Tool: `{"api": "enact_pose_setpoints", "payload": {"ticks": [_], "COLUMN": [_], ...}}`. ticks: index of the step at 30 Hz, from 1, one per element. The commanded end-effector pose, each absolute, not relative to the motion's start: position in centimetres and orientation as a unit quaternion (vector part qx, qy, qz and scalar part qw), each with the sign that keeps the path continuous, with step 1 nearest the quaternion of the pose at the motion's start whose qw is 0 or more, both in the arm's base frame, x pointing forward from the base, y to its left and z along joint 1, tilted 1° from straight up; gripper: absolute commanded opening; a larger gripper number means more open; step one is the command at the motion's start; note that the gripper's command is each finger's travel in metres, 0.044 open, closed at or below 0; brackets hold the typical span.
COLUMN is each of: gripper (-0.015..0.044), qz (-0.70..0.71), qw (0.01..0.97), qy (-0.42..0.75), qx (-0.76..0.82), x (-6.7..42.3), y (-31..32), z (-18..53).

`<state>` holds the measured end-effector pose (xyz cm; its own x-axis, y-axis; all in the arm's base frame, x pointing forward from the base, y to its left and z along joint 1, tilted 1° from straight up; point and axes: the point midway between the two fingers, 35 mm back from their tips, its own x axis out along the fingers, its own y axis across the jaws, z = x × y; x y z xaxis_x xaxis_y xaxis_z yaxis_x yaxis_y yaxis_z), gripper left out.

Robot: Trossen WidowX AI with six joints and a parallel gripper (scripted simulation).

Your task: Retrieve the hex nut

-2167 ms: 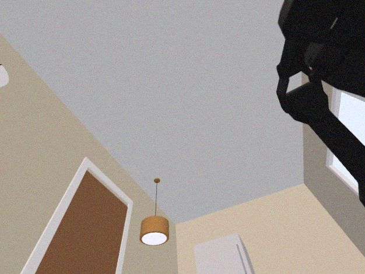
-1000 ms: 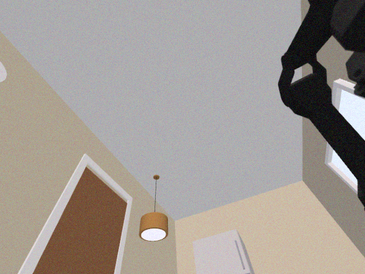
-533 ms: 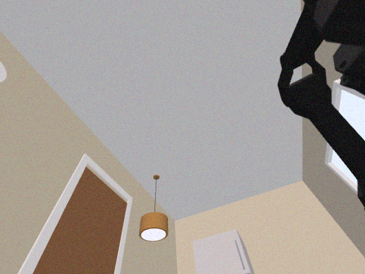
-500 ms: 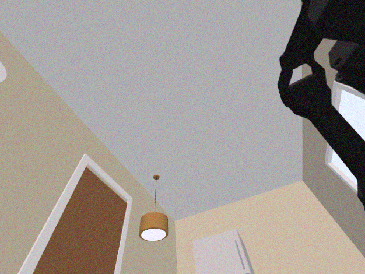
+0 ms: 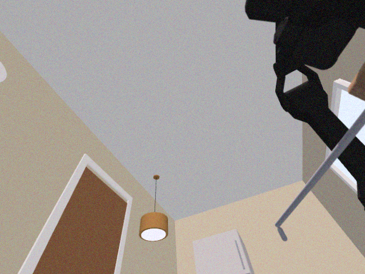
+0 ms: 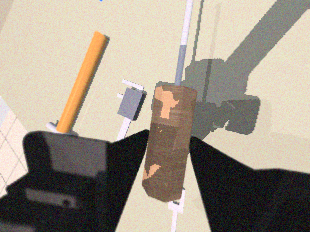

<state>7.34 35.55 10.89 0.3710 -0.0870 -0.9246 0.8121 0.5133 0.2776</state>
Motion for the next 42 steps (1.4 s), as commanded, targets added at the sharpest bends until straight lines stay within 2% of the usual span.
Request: {"api": "enact_pose_setpoints", "payload": {"ticks": [1,12,42], "gripper": [0.0000,0.0000,0.0000], "qz": [-0.304,-0.304,-0.249], "qw": [0.730,0.730,0.720], "qy": [0.471,0.473,0.580], "qx": [0.391,0.388,0.287], "x": [7.3,7.6,19.4], "y": [35.2,34.3,24.8], "z": [14.2,16.9,17.8]}}
